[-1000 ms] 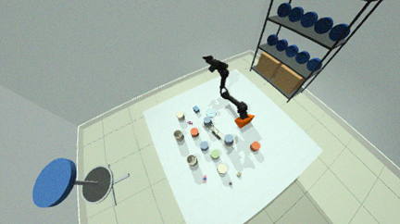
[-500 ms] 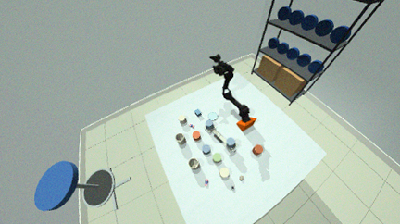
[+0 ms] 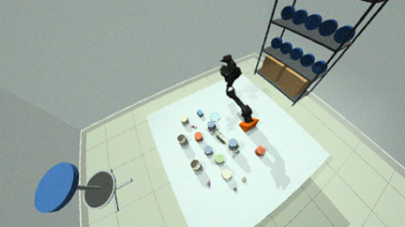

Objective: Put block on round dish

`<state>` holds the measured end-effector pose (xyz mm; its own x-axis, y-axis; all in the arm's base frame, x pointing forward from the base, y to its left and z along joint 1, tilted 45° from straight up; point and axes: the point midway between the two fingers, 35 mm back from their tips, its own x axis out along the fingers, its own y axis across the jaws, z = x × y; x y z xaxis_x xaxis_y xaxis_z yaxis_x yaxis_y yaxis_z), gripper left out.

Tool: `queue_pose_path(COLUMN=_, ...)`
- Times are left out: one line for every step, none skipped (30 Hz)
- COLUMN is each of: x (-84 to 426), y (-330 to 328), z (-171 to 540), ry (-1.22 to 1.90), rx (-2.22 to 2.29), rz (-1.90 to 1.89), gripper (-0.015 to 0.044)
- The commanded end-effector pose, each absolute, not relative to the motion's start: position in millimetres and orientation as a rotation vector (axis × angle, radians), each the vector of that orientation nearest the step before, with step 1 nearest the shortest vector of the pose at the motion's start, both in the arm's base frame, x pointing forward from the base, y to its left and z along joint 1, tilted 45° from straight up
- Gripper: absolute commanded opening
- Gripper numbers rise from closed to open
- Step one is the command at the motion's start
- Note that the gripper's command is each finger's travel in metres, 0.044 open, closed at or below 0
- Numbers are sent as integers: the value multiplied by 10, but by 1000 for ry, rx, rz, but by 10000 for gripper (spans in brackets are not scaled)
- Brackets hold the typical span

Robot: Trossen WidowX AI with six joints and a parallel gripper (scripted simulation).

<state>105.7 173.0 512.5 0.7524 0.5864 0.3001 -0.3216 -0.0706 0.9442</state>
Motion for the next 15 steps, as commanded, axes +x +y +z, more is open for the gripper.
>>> queue_pose_path(x=1073, y=1963, z=4858, ry=252, rx=1298, rz=723, gripper=440)
queue_pose_path(x=1079, y=2006, z=4802, ry=258, rx=1265, rz=715, gripper=440)
queue_pose_path(x=1085, y=2046, z=4745, ry=263, rx=1233, rz=706, gripper=440)
queue_pose_path(x=1093, y=2085, z=4687, ry=268, rx=1201, rz=697, gripper=440)
queue_pose_path(x=1100, y=2122, z=4629, ry=274, rx=1169, rz=688, gripper=440)
queue_pose_path(x=1106, y=2158, z=4570, ry=279, rx=1136, rz=680, gripper=440)
queue_pose_path(x=1112, y=2193, z=4511, ry=285, rx=1103, rz=671, gripper=440)
queue_pose_path(x=1119, y=2225, z=4452, ry=290, rx=1070, rz=662, gripper=440)
queue_pose_path(x=1126, y=2256, z=4392, ry=296, rx=1037, rz=653, gripper=440)
queue_pose_path(x=1133, y=2285, z=4331, ry=301, rx=1004, rz=644, gripper=440)
queue_pose_path(x=1140, y=2312, z=4270, ry=307, rx=971, rz=635, gripper=440)
queue_pose_path(x=1148, y=2338, z=4209, ry=313, rx=938, rz=626, gripper=440)
queue_pose_path(x=1156, y=2362, z=4147, ry=319, rx=905, rz=617, gripper=440)
queue_pose_path(x=1164, y=2384, z=4085, ry=324, rx=872, rz=607, gripper=440)
queue_pose_path(x=1172, y=2404, z=4023, ry=330, rx=839, rz=598, gripper=440)
